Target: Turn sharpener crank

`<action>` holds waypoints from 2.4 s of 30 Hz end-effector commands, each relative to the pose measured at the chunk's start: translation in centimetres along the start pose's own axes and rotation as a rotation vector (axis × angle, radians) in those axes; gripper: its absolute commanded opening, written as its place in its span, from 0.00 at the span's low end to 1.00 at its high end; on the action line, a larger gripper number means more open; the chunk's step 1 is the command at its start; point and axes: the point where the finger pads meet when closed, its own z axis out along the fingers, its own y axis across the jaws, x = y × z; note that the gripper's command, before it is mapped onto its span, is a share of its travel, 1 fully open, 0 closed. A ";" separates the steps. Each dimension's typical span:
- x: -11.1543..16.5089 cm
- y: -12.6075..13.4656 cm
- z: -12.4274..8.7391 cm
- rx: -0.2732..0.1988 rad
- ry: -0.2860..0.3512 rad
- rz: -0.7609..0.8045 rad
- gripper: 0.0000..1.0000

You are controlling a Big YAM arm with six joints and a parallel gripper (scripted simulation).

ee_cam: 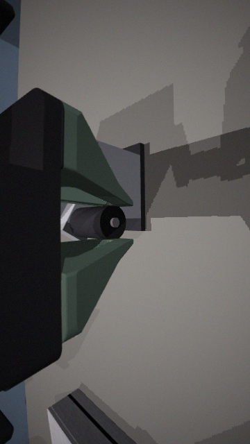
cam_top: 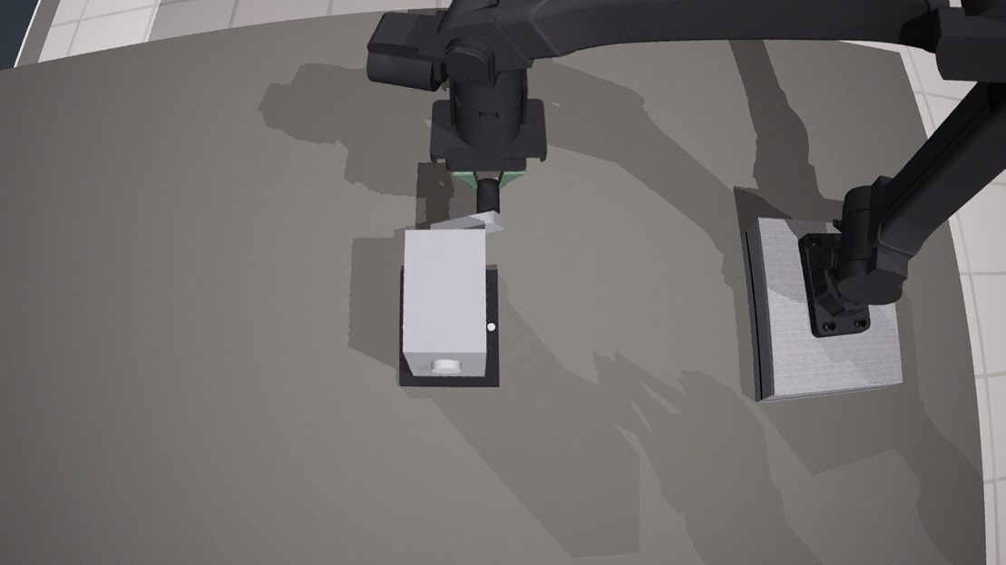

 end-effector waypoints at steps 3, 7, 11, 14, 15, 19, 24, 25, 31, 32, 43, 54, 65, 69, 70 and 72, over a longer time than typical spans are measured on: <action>0.4 3.3 -2.4 -0.049 -0.009 -0.007 0.15; 0.4 3.7 -2.5 -0.045 -0.008 -0.006 0.15; 0.4 4.1 -2.7 -0.048 -0.009 -0.006 0.15; 0.5 4.5 -2.9 -0.045 -0.008 -0.006 0.15; 0.5 4.6 -2.9 -0.045 -0.008 -0.006 0.15; 0.5 5.2 -3.0 -0.047 -0.008 -0.006 0.15; 0.5 5.9 -3.1 -0.048 -0.009 -0.006 0.15; 0.5 5.9 -3.1 -0.048 -0.009 -0.006 0.15; 0.5 6.8 -3.0 -0.048 -0.010 -0.007 0.15; 0.5 6.9 -3.0 -0.047 -0.009 -0.006 0.15; 0.2 6.3 -3.0 -0.051 -0.011 -0.006 0.15; 0.2 6.3 -3.0 -0.051 -0.011 -0.006 0.51; 0.2 6.3 -3.0 -0.051 -0.011 -0.006 0.51; 0.2 6.3 -3.0 -0.051 -0.011 -0.006 0.51; 0.2 6.3 -3.0 -0.051 -0.011 -0.006 0.51; 0.2 6.3 -3.0 -0.051 -0.011 -0.006 0.51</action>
